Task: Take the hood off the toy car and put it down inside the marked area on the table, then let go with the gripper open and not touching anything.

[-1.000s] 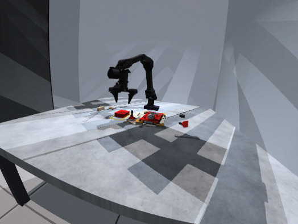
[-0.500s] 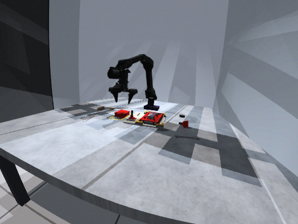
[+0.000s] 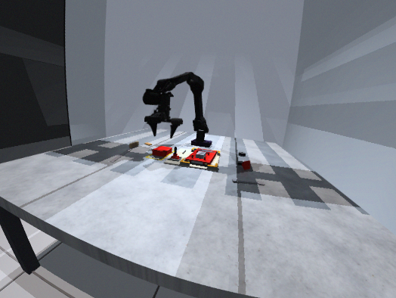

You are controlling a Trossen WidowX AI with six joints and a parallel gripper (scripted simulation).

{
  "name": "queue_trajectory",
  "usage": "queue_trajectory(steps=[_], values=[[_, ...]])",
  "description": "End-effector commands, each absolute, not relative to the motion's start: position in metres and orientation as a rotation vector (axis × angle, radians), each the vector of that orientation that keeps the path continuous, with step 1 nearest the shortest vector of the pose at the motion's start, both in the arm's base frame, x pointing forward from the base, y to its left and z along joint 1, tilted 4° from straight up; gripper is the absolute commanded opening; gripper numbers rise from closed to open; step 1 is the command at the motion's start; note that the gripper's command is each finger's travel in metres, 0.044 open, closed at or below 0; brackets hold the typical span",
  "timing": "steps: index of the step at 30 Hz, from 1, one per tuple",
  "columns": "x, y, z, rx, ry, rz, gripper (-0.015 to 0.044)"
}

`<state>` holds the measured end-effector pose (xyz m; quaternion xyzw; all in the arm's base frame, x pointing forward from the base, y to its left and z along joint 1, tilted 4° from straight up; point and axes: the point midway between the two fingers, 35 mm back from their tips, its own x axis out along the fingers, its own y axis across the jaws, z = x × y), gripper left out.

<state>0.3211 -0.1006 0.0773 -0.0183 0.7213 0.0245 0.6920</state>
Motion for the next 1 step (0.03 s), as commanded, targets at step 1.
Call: queue_trajectory(steps=[1], values=[[0.3206, -0.101, 0.0774, -0.04, 1.615, 0.048, 0.044]])
